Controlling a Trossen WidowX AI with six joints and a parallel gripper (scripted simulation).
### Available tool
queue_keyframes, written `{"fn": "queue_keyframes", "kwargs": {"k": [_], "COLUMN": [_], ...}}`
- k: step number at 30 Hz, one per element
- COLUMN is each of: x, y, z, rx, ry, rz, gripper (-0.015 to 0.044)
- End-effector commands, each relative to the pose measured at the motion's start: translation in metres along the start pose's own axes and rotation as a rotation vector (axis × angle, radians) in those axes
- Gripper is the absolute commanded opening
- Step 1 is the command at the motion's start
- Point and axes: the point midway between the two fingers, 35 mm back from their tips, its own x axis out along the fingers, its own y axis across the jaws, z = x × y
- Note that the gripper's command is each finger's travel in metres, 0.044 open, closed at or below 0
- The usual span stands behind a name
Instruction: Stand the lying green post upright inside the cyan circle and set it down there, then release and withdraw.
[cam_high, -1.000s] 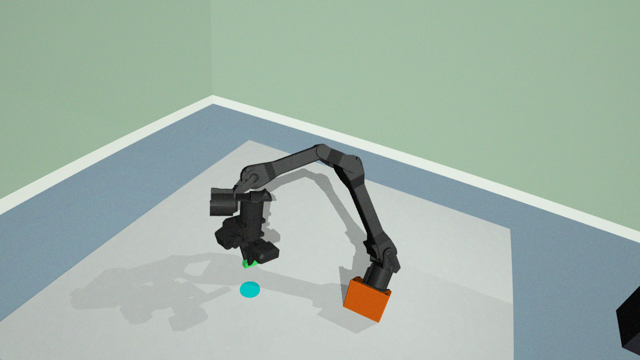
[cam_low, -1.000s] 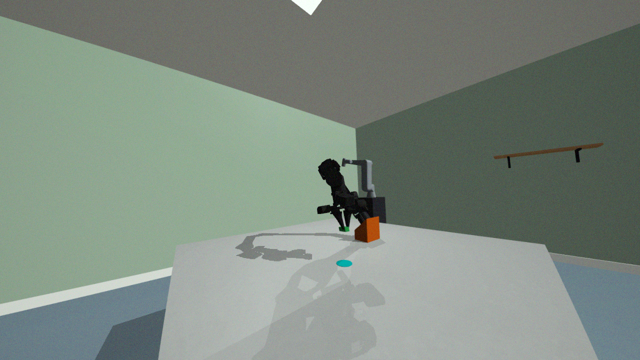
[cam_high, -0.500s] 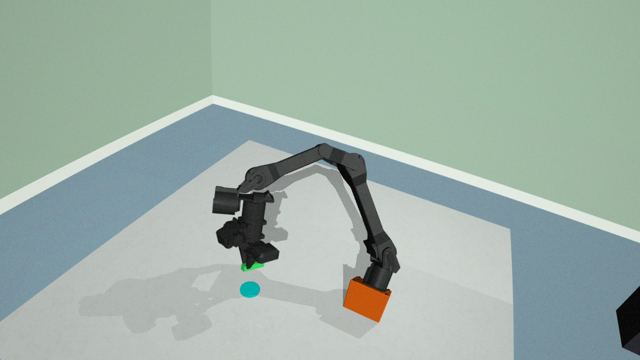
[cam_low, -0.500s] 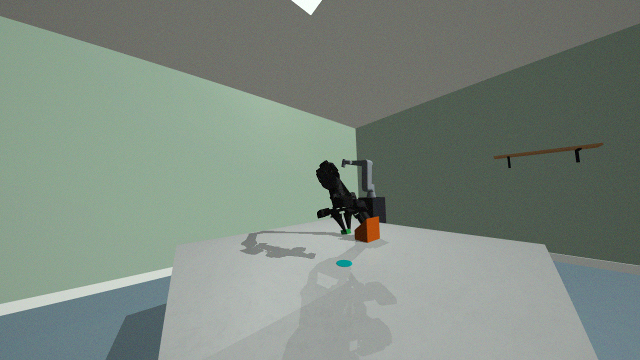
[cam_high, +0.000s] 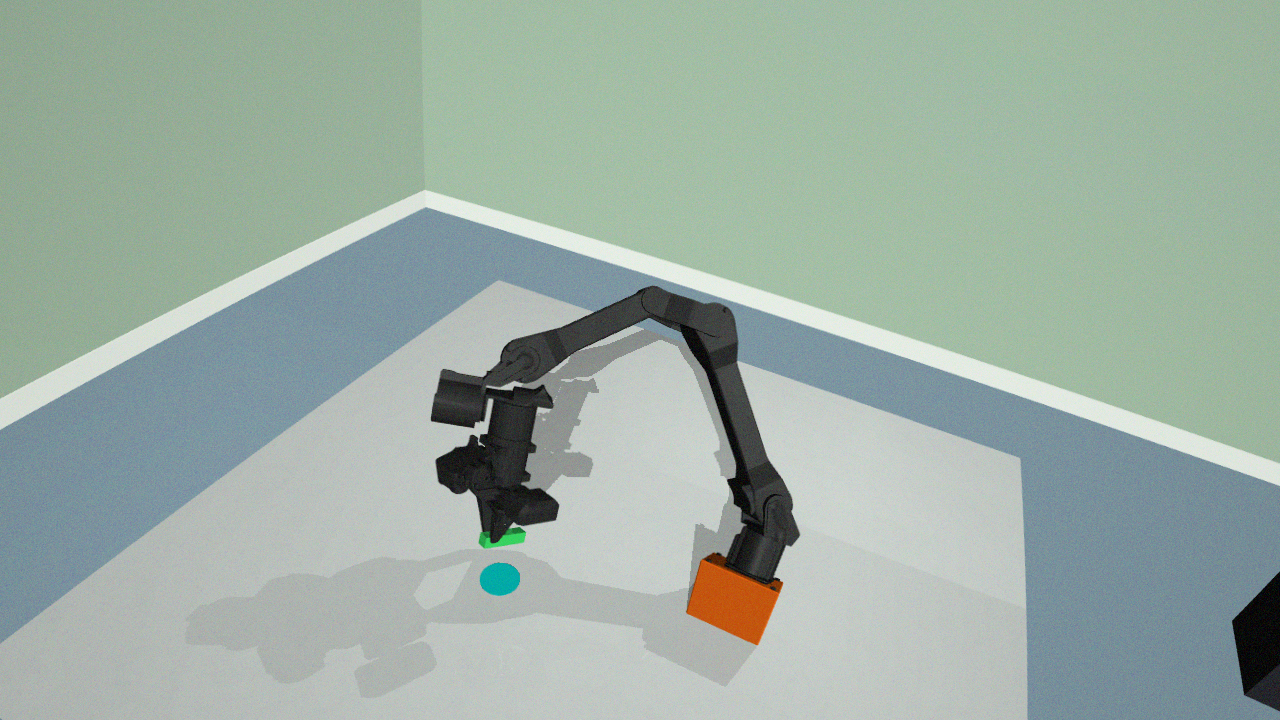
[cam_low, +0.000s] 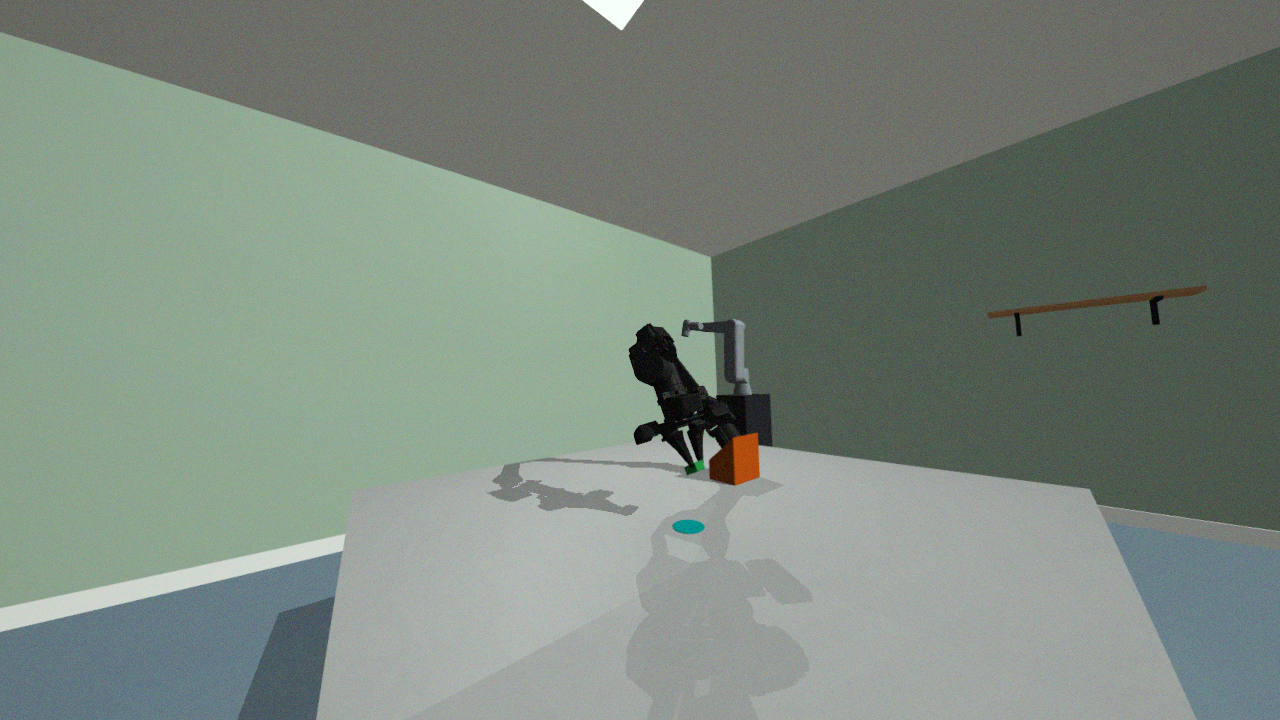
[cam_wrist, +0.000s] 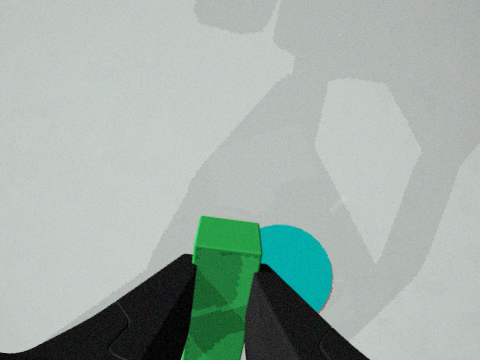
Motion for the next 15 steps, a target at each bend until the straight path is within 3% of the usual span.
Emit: {"fn": "queue_keyframes", "kwargs": {"k": [1, 15], "x": [0.0019, 0.0062], "y": [-0.0004, -0.0016], "z": [-0.0006, -0.0001], "rx": [0.001, 0.004], "ry": [-0.029, -0.13], "rz": [0.016, 0.049], "gripper": [0.0023, 0.0023]}}
